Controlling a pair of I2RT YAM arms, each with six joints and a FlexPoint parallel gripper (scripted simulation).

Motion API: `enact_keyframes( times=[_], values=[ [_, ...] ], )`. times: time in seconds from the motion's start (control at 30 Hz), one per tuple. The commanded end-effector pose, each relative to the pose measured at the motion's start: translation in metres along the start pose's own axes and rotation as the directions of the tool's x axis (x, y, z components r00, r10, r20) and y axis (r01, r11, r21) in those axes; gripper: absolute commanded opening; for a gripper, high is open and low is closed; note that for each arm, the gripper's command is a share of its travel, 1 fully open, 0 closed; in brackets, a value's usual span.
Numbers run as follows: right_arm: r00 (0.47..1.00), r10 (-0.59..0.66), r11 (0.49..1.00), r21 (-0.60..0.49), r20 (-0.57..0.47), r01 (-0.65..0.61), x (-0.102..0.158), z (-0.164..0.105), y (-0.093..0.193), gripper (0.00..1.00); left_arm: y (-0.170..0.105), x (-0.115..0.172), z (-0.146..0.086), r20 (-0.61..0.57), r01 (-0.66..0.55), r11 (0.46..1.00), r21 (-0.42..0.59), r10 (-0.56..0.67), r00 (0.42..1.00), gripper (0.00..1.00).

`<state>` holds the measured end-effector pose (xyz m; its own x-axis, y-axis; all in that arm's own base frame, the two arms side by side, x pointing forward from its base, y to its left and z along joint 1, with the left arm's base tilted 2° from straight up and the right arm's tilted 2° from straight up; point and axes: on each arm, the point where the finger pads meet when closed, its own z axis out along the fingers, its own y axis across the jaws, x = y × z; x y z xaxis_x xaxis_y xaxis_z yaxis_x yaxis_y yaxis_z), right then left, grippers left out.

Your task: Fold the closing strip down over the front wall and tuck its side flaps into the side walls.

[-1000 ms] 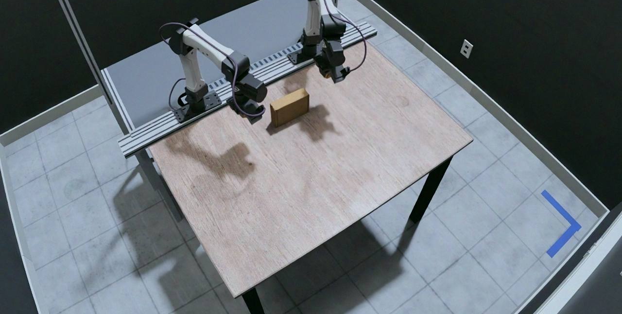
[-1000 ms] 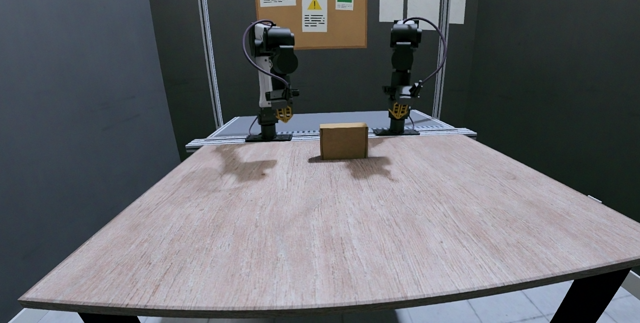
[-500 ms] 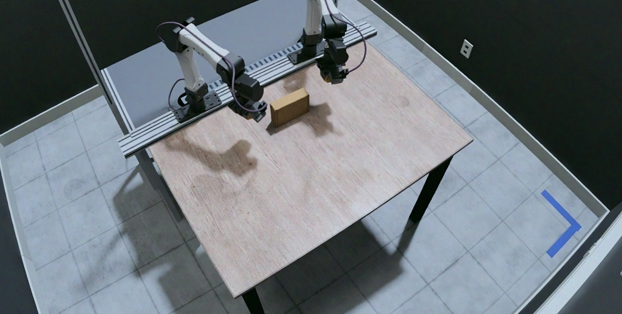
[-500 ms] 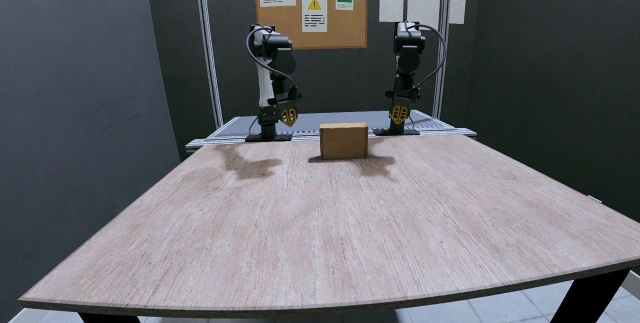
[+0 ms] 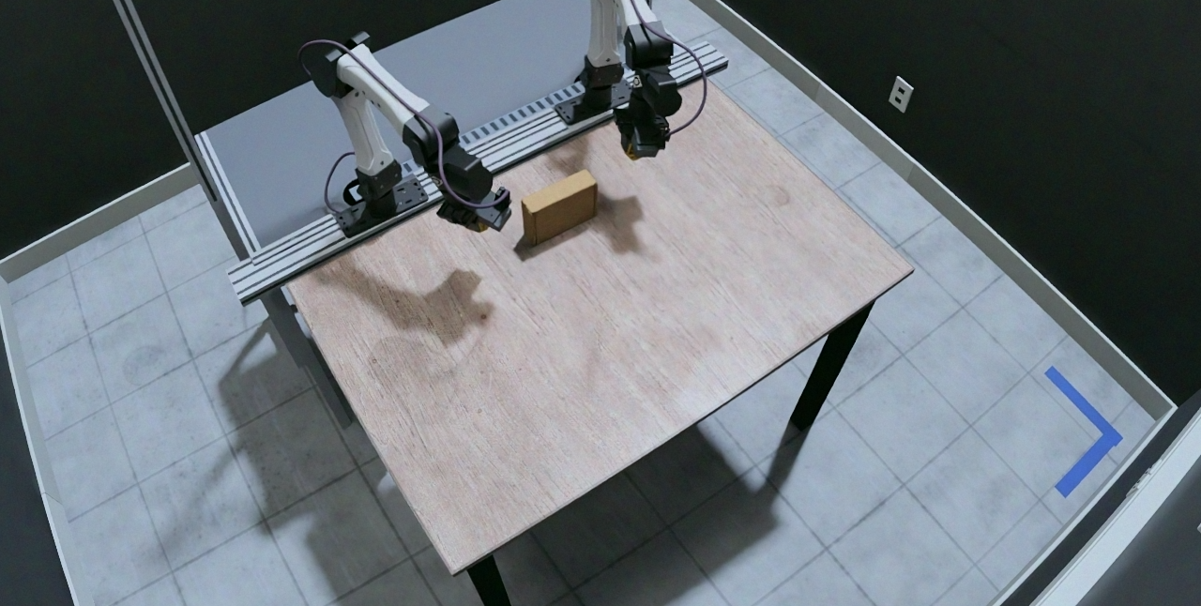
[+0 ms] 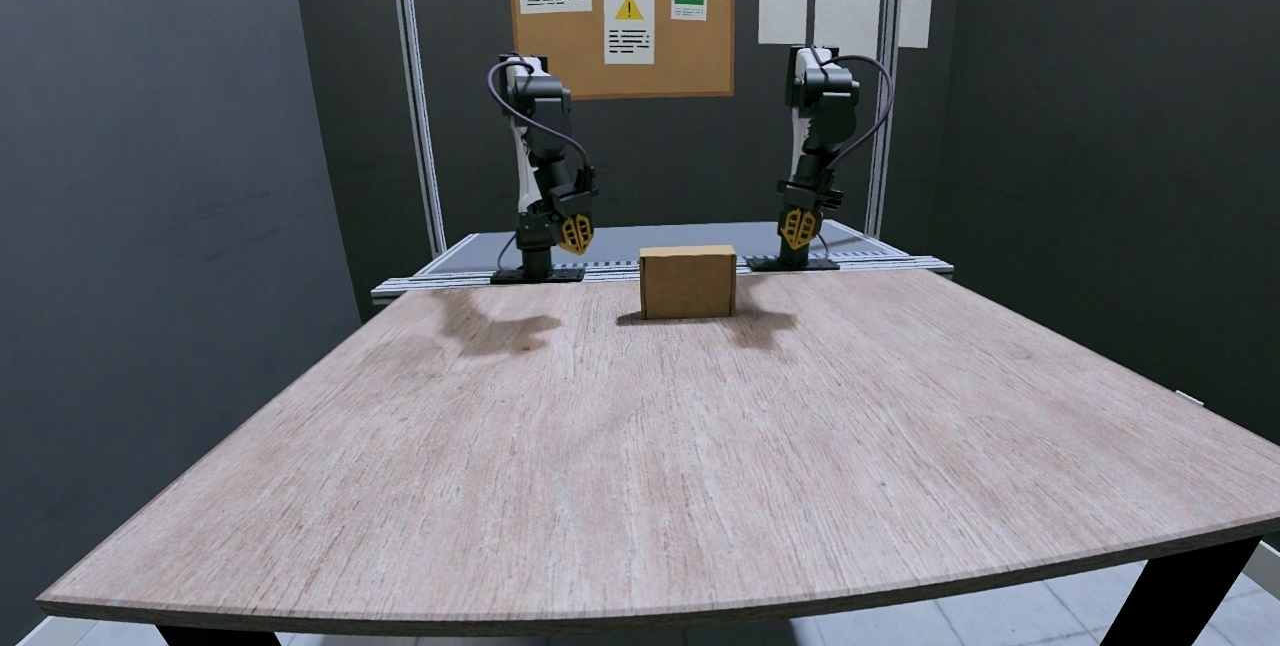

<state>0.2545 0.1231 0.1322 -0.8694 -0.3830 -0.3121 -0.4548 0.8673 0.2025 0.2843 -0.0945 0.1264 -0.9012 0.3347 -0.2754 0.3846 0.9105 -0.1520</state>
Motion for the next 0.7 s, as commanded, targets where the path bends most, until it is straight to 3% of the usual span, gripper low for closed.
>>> enact_keyframes(
  times=[0.0,0.67],
  values=[
    [0.994,-0.075,0.996,-0.039,0.074,0.078,-0.0062,-0.0037,0.0012,0.00,-0.0046,-0.0065,-0.0044,0.073,-0.084,0.996,0.043,0.080,0.994,0.00],
    [0.929,-0.292,0.934,-0.142,0.229,0.328,-0.0055,-0.0014,0.0008,0.00,-0.0043,-0.0059,-0.0023,0.224,-0.336,0.930,0.147,0.300,0.927,0.00]
  ],
)
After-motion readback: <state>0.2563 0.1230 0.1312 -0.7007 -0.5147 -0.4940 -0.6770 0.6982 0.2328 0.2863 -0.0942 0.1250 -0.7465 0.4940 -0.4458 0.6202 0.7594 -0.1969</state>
